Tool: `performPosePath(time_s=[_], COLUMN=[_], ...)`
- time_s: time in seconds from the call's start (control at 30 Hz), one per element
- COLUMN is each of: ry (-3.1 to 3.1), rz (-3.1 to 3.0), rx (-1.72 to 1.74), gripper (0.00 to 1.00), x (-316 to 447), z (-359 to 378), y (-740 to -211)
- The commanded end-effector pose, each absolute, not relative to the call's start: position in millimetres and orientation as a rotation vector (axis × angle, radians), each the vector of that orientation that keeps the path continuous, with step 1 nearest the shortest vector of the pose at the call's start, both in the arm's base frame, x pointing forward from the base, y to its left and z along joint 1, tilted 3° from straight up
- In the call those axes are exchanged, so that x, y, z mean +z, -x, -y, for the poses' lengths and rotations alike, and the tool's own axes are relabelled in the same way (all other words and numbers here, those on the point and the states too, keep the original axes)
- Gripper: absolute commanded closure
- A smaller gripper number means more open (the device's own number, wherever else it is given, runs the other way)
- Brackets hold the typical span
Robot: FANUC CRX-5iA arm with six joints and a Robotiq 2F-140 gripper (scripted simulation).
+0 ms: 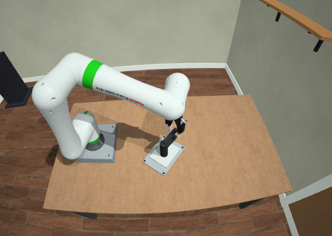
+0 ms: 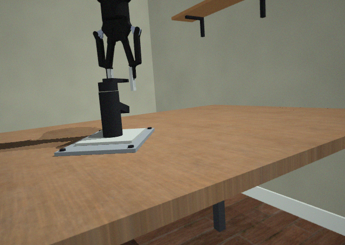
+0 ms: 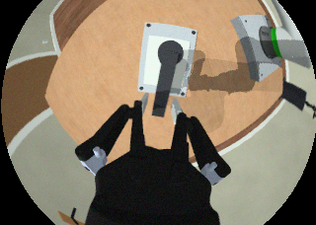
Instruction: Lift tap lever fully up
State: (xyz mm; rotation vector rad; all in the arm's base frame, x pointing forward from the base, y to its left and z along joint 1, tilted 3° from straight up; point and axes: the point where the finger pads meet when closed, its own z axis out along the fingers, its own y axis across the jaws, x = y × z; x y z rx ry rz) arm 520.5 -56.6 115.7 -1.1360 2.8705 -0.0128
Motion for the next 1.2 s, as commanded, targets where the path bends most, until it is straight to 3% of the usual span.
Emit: performPosePath(time_s=[0.0, 0.17, 0.2, 1.17], ry=[1.136, 1.136, 1.136, 1.136], rz=[-2.87, -2.87, -2.87, -2.87], rx=[-0.013, -0.013, -0.013, -0.013], gripper=[0.63, 0.63, 1.0, 1.0], x=[115.9, 115.9, 115.9, 115.9], z=[56.6, 56.6, 56.6, 56.6], y=[-520.7, -520.7, -520.7, -520.7])
